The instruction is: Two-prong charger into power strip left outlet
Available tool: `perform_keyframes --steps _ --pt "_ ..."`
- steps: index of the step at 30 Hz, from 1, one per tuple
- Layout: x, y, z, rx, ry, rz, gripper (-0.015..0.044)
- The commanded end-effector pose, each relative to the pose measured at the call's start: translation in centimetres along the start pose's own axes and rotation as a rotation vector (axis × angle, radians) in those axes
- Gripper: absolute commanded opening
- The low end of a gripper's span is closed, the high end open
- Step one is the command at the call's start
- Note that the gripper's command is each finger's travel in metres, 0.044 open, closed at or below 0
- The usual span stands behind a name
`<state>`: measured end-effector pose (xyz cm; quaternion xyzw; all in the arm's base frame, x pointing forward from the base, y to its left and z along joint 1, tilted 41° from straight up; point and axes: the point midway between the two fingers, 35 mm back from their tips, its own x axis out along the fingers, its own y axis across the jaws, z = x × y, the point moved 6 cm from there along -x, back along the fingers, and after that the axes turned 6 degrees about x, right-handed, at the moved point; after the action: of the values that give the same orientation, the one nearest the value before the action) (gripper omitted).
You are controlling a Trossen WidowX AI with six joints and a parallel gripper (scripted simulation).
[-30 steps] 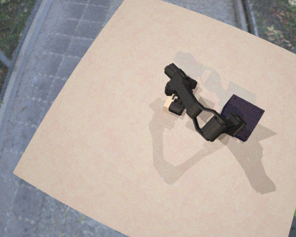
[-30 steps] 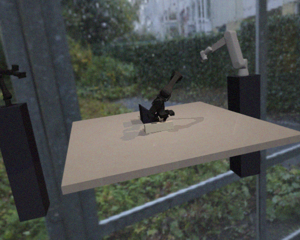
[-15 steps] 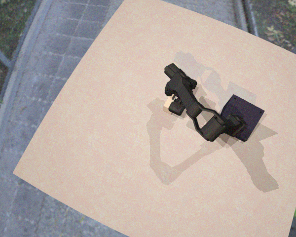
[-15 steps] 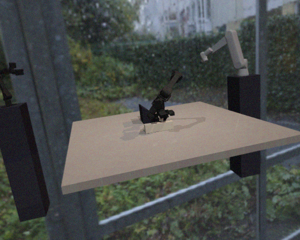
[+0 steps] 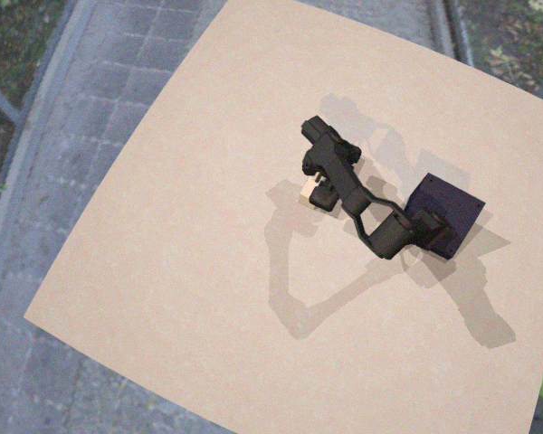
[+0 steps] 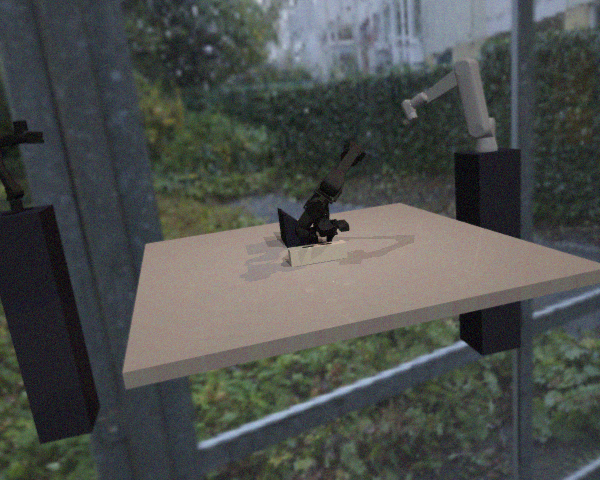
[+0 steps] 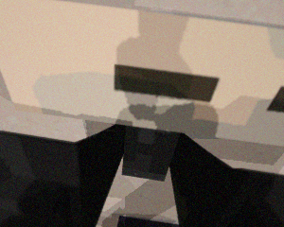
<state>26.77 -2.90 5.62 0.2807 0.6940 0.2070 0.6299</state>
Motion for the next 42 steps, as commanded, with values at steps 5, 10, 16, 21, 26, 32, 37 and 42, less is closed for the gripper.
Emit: perform_keyframes --steps 5,10,16,21,26,32,37,42 --pt "-0.01 0.0 0.01 0.0 -0.001 0.001 0.0053" --pt "-0.01 0.0 0.01 0.0 -0.001 0.001 0.0184" --pt "-0.01 0.0 0.01 0.0 -0.001 0.001 0.0341" --pt "-0.01 0.0 -0.01 0.0 -0.002 0.001 0.044" --pt "0.0 -0.02 -0.15 -0.002 -0.004 0.002 0.044" --pt "0.02 -0.05 -0.36 -0.005 -0.008 0.002 0.044" --pt "0.04 -0.08 -0.55 -0.007 -0.012 0.003 0.044" --pt "0.06 -0.11 -0.73 -0.009 -0.015 0.003 0.044"
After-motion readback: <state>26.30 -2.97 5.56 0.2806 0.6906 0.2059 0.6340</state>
